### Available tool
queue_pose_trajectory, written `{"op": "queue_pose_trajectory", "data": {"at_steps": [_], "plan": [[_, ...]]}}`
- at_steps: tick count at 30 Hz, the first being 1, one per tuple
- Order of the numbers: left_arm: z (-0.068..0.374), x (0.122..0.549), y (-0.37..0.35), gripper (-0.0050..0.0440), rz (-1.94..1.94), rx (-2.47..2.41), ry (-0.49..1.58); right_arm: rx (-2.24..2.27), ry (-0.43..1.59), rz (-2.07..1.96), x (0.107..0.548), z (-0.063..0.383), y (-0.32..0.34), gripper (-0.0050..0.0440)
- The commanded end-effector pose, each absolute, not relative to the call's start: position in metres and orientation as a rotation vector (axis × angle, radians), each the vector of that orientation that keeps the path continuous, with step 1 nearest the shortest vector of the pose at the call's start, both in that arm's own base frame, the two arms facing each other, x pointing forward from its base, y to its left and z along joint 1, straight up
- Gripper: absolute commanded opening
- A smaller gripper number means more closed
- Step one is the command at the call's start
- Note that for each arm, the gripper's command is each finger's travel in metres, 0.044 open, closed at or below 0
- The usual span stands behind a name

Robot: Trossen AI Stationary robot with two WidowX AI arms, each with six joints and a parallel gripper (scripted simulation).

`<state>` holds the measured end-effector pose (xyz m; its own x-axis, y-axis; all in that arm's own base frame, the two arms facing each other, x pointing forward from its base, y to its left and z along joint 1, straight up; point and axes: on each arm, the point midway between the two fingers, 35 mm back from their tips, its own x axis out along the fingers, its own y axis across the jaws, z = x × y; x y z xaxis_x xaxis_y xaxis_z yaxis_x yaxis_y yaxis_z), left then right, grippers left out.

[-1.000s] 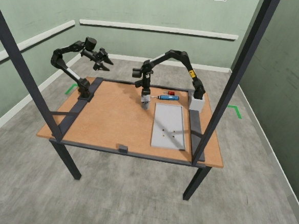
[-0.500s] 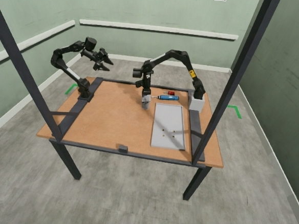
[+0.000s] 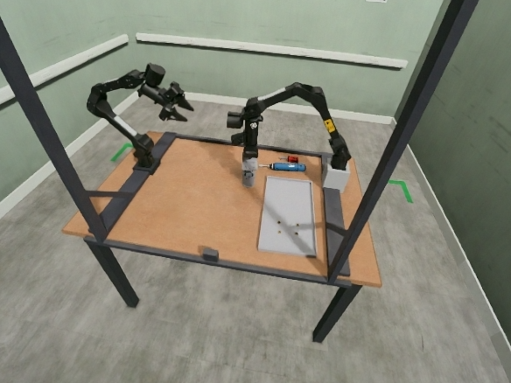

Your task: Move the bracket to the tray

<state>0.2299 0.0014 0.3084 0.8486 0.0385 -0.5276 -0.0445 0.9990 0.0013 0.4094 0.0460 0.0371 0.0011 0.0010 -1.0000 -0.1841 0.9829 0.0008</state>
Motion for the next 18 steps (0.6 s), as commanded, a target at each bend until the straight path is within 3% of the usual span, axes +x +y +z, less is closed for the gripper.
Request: {"op": "queue_pose_trajectory", "data": {"at_steps": [1,8,13,15,18], "plan": [[0.313,0.23,0.001,0.044,0.044,-0.012,0.545,-0.144,1.512,0.145,0.416,0.061,0.046,-0.005],[0.317,0.241,-0.002,0.044,0.03,-0.009,0.535,-0.147,1.515,0.134,0.403,0.055,0.059,-0.005],[0.314,0.288,-0.015,0.044,-0.013,0.005,0.532,-0.143,1.469,0.116,0.378,0.051,0.092,-0.005],[0.314,0.288,-0.015,0.044,-0.013,0.005,0.532,-0.143,1.469,0.116,0.378,0.051,0.092,-0.005],[0.306,0.328,-0.027,0.044,-0.047,0.014,0.529,-0.134,1.441,0.111,0.352,0.044,0.117,-0.005]]}}
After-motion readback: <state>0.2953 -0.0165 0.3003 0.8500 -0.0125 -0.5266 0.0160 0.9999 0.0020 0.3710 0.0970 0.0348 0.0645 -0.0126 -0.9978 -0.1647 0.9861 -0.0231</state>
